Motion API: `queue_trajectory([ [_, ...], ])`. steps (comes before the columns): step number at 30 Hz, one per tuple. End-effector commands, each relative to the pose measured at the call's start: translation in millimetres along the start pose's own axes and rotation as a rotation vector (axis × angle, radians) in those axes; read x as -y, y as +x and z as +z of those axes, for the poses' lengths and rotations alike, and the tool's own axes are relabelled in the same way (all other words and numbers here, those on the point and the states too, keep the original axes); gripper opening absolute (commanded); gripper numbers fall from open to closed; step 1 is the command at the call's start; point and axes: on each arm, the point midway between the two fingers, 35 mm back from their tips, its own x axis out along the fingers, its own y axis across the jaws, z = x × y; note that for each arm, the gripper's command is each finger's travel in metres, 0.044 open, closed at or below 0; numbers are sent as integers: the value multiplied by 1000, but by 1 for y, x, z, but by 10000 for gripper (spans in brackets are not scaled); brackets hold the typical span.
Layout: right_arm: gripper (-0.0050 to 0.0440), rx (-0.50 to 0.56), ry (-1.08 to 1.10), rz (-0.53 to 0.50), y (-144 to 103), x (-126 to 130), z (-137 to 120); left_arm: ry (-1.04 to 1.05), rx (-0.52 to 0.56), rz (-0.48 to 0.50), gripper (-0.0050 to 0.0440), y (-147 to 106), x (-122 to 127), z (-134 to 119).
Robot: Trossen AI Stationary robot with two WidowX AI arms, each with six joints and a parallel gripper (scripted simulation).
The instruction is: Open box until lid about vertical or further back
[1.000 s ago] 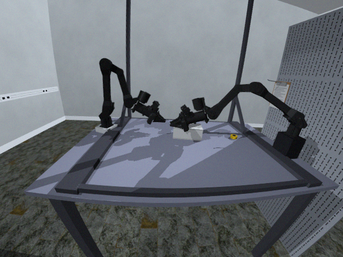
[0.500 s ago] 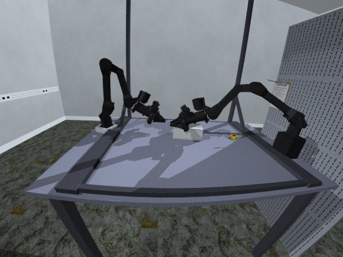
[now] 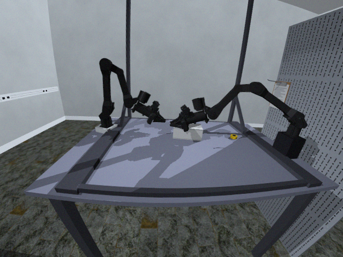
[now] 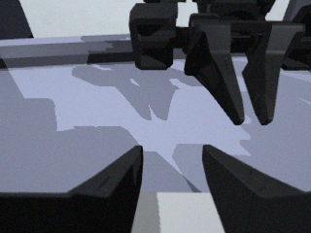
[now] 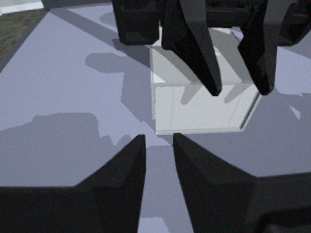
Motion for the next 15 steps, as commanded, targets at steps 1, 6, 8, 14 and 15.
queue_trajectory([
  [1,80,17,4,2,0,-1,6,11,-81,6,171,6,-10,-43],
  [6,80,17,4,2,0,-1,6,12,-83,6,171,7,-10,-43],
  [8,80,17,4,2,0,-1,6,7,-63,4,171,6,-10,-30],
  [14,80,17,4,2,0,-1,6,7,-61,4,171,6,-10,-30],
  [15,80,17,4,2,0,-1,6,7,-61,4,171,6,-10,-30],
])
